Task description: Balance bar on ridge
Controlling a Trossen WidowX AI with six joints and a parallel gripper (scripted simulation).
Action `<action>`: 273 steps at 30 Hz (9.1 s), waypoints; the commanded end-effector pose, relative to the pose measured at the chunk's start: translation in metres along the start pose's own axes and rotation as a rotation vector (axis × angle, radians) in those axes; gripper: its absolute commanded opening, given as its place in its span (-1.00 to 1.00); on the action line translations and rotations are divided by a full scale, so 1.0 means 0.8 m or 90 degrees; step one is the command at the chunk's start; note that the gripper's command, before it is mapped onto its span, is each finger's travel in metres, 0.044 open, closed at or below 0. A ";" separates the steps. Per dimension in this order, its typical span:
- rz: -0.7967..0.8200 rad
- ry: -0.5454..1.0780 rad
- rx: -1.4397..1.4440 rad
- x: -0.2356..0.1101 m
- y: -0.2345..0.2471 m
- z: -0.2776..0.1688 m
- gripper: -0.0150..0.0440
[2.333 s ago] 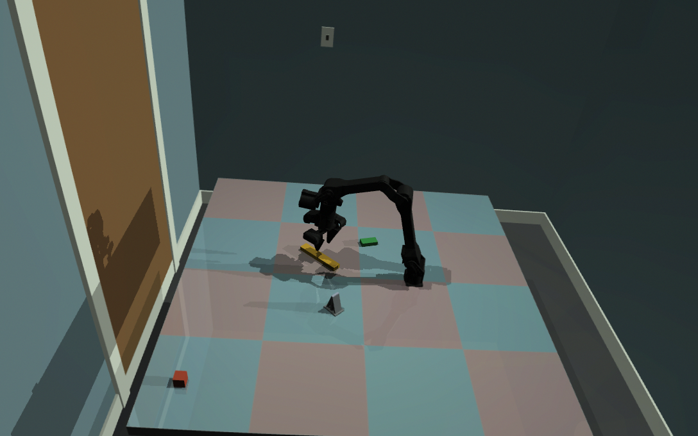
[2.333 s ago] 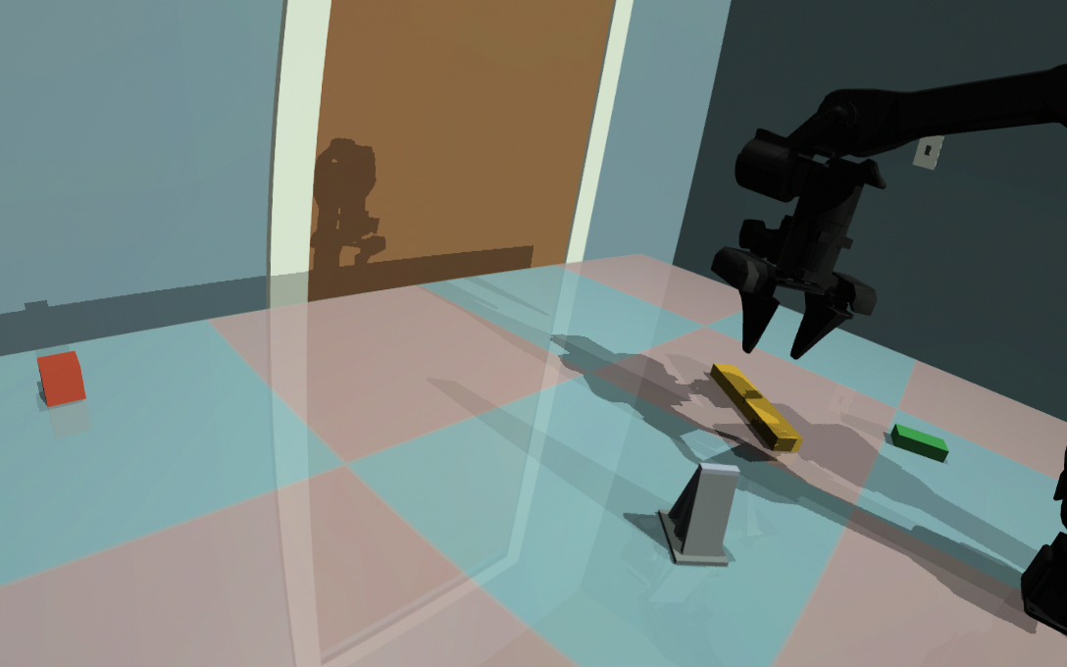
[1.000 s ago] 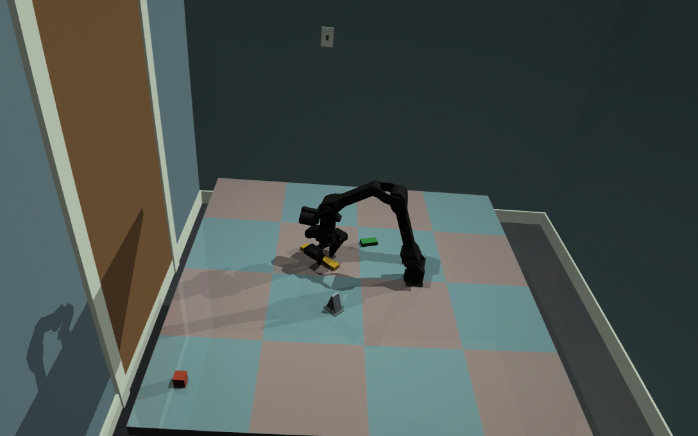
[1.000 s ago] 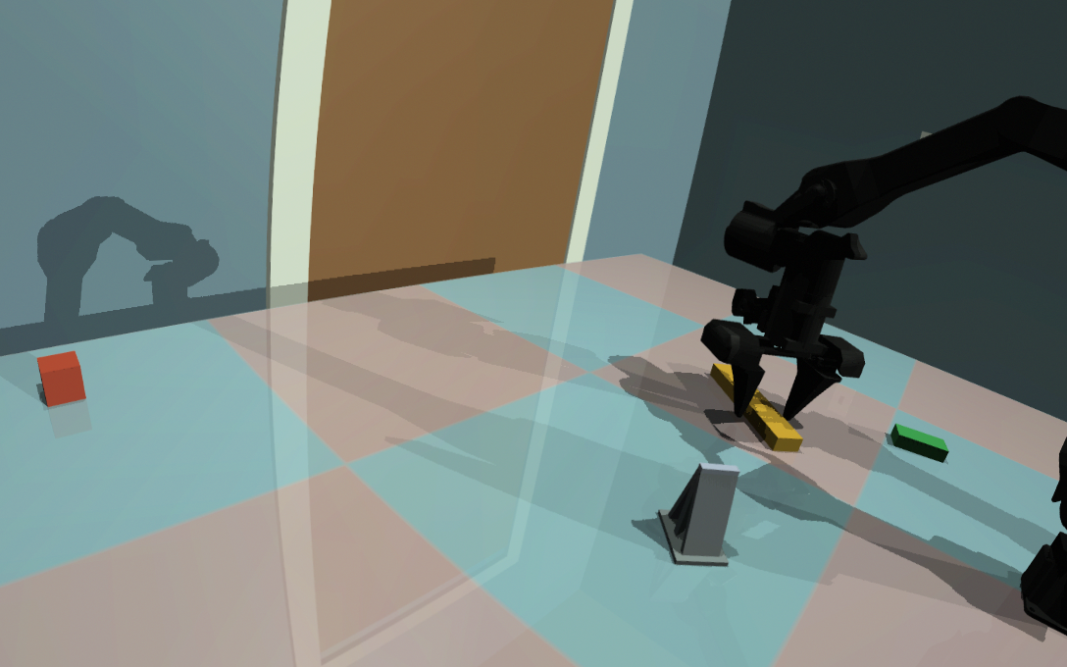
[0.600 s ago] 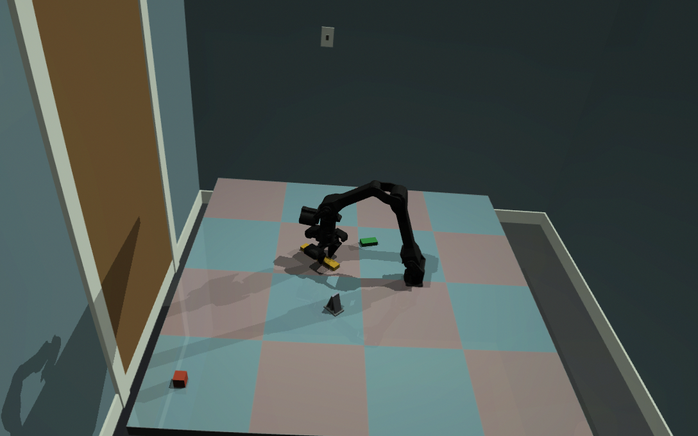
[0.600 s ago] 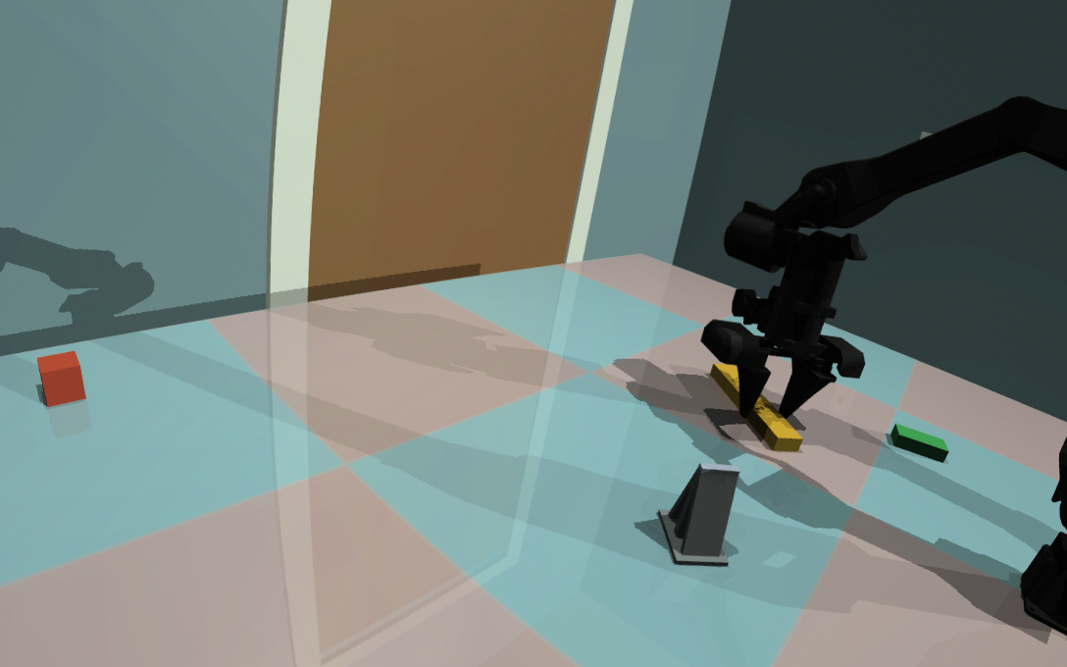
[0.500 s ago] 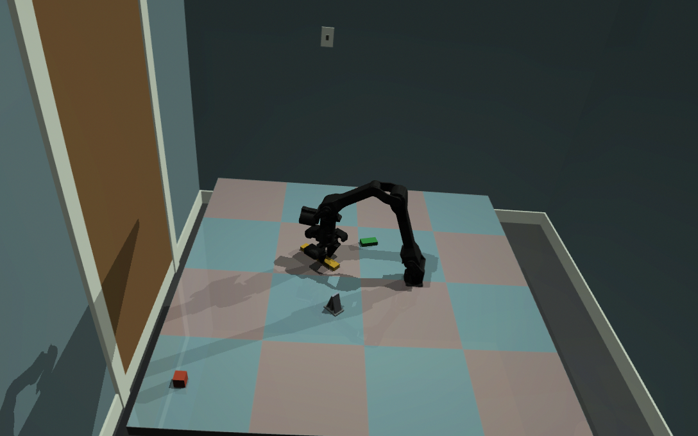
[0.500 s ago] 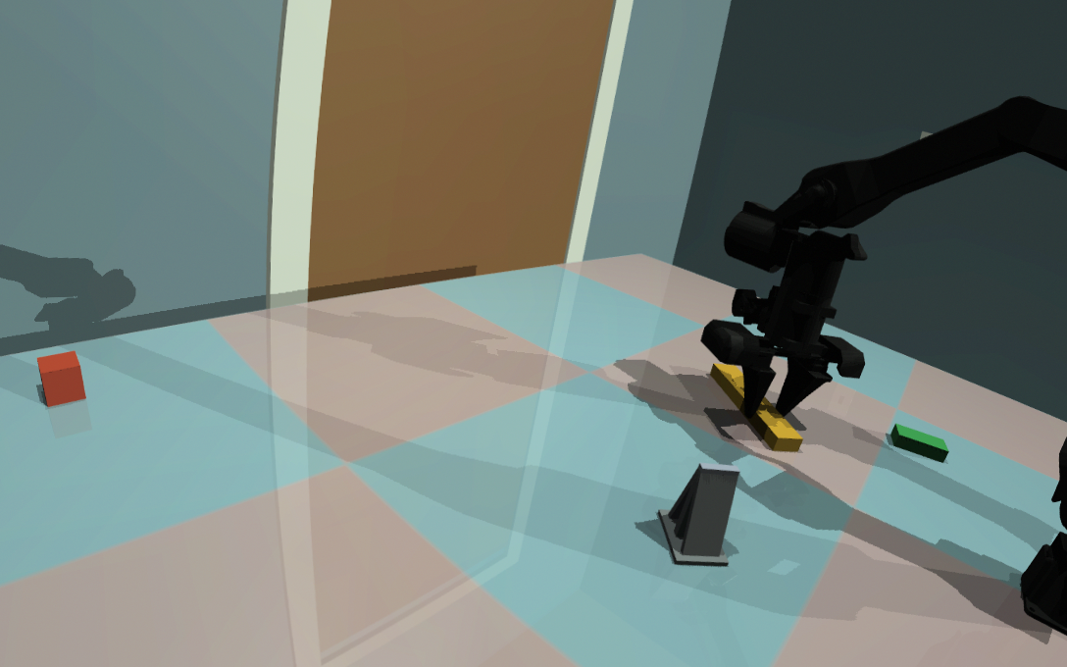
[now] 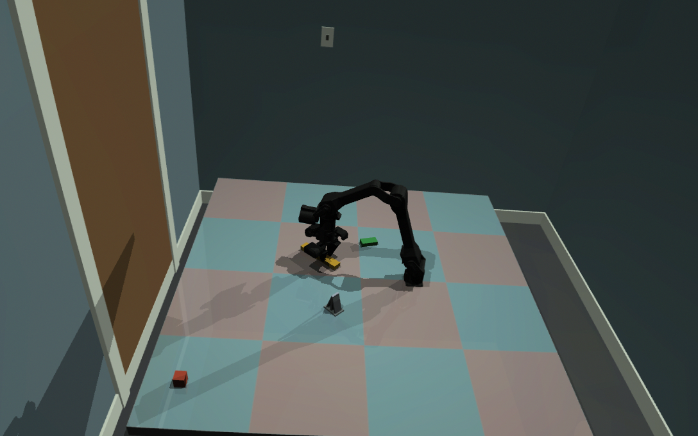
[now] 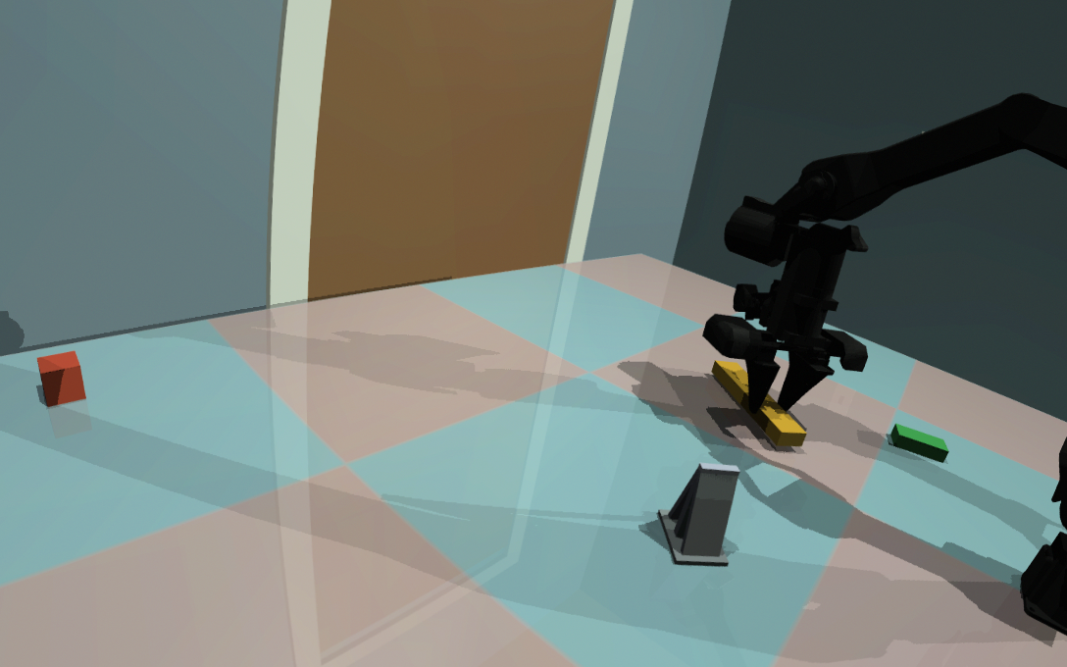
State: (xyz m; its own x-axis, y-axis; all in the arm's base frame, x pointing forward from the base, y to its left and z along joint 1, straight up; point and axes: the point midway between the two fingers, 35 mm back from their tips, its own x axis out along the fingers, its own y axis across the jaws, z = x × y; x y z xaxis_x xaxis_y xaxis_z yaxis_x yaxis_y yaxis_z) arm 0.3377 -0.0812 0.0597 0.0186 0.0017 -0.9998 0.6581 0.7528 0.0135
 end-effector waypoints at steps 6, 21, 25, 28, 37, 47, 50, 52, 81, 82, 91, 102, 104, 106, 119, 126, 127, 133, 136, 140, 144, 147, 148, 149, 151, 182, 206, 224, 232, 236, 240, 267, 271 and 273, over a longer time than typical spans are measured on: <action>0.004 -0.011 0.001 -0.033 0.003 0.007 -0.49; 0.003 -0.011 0.002 -0.081 0.003 0.007 -0.49; 0.003 -0.012 0.002 -0.094 0.003 0.006 -0.49; 0.003 -0.012 0.002 -0.104 0.002 0.005 -0.49; 0.002 -0.012 0.003 -0.133 0.000 0.001 -0.49; 0.003 -0.011 0.007 -0.138 0.023 -0.015 -0.49; 0.004 -0.011 0.009 -0.138 0.035 -0.023 -0.49; 0.004 -0.011 0.010 -0.138 0.043 -0.029 -0.49; 0.010 -0.005 0.032 -0.139 0.143 -0.132 -0.49; 0.010 -0.005 0.032 -0.139 0.146 -0.136 -0.49; 0.011 -0.003 0.039 -0.139 0.169 -0.174 -0.49; 0.012 0.000 0.047 -0.140 0.191 -0.223 -0.49; 0.012 0.001 0.048 -0.140 0.195 -0.232 -0.49; 0.012 0.001 0.050 -0.140 0.198 -0.241 -0.49; 0.013 0.003 0.055 -0.136 0.209 -0.276 -0.49; 0.013 0.003 0.055 -0.122 0.210 -0.278 -0.49; 0.013 0.003 0.055 -0.120 0.210 -0.278 -0.49; 0.013 0.003 0.055 -0.107 0.210 -0.277 -0.49; 0.013 0.003 0.055 -0.101 0.210 -0.277 -0.49; 0.013 0.003 0.055 -0.093 0.210 -0.277 -0.49; 0.013 0.003 0.055 -0.086 0.210 -0.277 -0.49; 0.013 0.003 0.055 -0.086 0.210 -0.276 -0.49; 0.013 0.003 0.055 -0.087 0.210 -0.276 -0.49; 0.013 0.003 0.055 -0.087 0.210 -0.276 -0.49; 0.013 0.003 0.055 -0.087 0.210 -0.276 -0.49; 0.013 0.003 0.055 -0.084 0.210 -0.276 -0.49; 0.013 0.003 0.055 -0.081 0.210 -0.276 -0.49; 0.013 0.003 0.055 -0.079 0.210 -0.276 -0.49; 0.013 0.003 0.055 -0.079 0.210 -0.276 -0.49; 0.013 0.003 0.055 -0.078 0.210 -0.276 -0.49; 0.013 0.003 0.055 -0.078 0.210 -0.276 -0.49; 0.013 0.003 0.055 -0.075 0.209 -0.277 -0.49; 0.013 0.003 0.055 -0.075 0.209 -0.277 -0.49; 0.013 0.003 0.055 -0.074 0.209 -0.277 -0.49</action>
State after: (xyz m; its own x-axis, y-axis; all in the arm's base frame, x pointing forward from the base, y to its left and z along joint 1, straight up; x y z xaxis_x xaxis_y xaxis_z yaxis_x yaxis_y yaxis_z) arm 0.2798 0.1907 0.1197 0.0260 0.0216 -0.9994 0.7199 0.6932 0.0337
